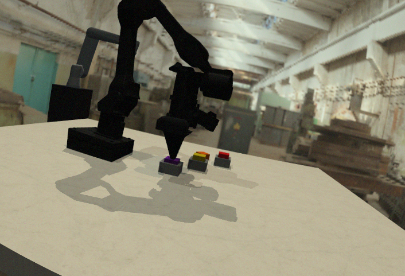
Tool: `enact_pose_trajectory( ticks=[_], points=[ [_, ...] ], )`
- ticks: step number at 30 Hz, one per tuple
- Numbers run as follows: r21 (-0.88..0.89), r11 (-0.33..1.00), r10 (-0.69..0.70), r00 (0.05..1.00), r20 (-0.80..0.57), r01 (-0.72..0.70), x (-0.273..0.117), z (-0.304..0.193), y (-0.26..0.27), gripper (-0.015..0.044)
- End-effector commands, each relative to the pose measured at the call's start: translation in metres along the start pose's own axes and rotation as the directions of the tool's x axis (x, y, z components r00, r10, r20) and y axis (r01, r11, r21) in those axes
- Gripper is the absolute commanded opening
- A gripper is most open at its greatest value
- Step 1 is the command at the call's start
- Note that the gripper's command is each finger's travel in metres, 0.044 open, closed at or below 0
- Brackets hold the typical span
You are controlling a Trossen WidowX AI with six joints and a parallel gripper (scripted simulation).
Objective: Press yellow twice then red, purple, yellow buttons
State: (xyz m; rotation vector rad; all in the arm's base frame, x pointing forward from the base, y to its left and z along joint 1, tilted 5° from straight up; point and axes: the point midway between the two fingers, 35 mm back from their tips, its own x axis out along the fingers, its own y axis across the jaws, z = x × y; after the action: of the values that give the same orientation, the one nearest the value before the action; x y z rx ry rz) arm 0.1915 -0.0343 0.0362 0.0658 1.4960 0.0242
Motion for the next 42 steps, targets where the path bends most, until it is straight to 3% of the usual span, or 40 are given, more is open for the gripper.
enact_pose_trajectory(
  ticks=[1,16,20,25,30,35,42],
  points=[
    [0.007,1.000,0.002,1.000,-0.003,-0.002,0.002,-0.001,0.000,0.0020],
    [0.007,1.000,0.002,1.000,-0.003,-0.002,0.002,-0.001,0.000,0.0020],
    [0.006,1.000,0.002,1.000,-0.003,-0.002,-0.028,-0.001,0.000,0.0020],
    [0.007,1.000,0.002,1.000,-0.003,-0.002,-0.038,0.000,0.000,0.0020],
    [0.007,1.000,0.002,1.000,-0.003,-0.002,-0.090,0.000,0.000,0.0020],
    [0.007,1.000,0.002,1.000,-0.003,-0.002,-0.092,0.001,0.001,0.0020],
    [0.007,1.000,0.006,1.000,0.000,-0.006,-0.094,0.043,0.061,0.0020]
  ],
)
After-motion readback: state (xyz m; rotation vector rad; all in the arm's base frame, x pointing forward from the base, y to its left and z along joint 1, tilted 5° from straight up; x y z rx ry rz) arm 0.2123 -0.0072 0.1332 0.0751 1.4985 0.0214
